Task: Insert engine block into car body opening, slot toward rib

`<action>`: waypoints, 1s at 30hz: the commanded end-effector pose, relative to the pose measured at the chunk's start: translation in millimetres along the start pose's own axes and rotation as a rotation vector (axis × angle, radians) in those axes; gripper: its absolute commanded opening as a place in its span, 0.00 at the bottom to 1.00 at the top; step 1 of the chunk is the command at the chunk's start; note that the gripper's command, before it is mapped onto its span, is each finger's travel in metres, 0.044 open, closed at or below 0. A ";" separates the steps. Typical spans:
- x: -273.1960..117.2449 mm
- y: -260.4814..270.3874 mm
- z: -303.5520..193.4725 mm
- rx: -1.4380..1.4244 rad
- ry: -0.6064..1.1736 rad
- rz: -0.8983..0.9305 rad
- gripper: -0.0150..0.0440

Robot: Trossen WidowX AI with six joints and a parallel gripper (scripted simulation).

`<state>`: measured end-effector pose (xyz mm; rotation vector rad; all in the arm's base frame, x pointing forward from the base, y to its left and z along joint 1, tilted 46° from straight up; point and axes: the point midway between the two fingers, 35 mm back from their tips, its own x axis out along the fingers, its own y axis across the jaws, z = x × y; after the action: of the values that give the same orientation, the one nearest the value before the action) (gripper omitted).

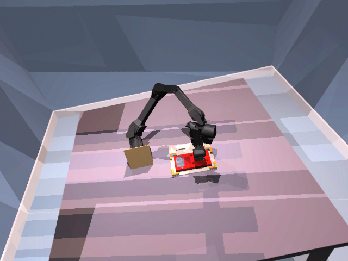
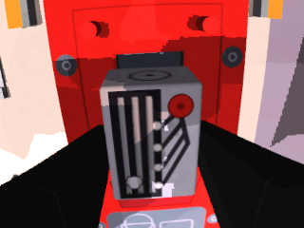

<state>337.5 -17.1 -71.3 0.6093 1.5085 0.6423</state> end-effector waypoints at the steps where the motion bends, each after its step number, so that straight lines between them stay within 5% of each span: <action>1: 0.3 -1.4 0.6 0.007 -0.001 -0.004 0.52; 30: 0.1 -2.5 1.5 -0.009 -0.001 -0.004 0.52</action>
<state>339.0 -18.2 -72.7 0.5961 1.4995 0.6533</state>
